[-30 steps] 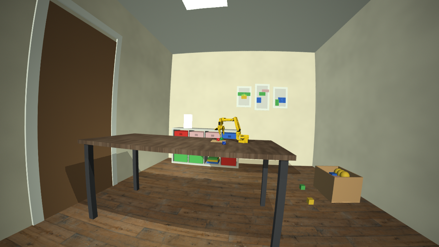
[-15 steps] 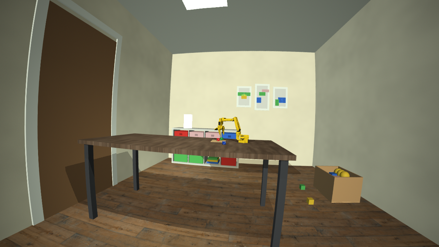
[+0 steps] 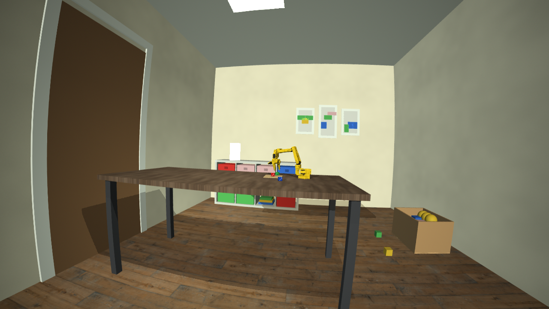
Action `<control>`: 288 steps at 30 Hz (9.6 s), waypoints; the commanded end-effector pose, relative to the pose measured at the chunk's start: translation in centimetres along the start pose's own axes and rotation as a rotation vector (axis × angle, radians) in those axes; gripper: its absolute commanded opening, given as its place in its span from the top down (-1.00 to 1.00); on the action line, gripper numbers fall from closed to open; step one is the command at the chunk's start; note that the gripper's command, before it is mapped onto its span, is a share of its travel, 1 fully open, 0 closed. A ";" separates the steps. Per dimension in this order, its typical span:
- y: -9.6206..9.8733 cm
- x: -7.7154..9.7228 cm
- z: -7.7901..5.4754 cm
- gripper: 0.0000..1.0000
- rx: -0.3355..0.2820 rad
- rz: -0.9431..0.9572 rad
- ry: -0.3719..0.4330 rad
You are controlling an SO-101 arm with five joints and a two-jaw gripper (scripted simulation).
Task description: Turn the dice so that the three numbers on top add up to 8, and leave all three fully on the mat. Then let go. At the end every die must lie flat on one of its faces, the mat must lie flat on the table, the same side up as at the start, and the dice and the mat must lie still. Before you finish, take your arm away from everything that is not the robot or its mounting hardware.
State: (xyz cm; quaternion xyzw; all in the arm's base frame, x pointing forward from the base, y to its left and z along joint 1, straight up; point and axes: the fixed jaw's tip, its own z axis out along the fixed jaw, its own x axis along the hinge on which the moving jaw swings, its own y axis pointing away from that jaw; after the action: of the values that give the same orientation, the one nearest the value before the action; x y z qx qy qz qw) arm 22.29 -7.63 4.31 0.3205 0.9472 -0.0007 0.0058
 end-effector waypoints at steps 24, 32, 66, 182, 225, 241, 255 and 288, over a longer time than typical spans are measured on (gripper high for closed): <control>-0.1 -0.3 2.6 0.37 -0.009 0.019 -0.027; -0.2 -0.3 2.6 0.37 -0.009 0.019 -0.027; -1.2 -0.3 2.6 0.71 -0.007 0.019 -0.028; 6.1 9.1 -2.1 1.00 -0.026 -0.501 -0.034; 6.2 9.1 -1.1 1.00 -0.026 -0.501 -0.034; 6.2 9.1 -0.5 1.00 -0.026 -0.501 -0.034; 6.2 9.1 -0.1 1.00 -0.026 -0.501 -0.034; 6.2 9.0 1.0 1.00 -0.026 -0.501 -0.034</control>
State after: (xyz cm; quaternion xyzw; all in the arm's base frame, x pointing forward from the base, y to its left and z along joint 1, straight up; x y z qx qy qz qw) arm 18.70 2.57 3.13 0.0819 0.9965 0.0025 0.0168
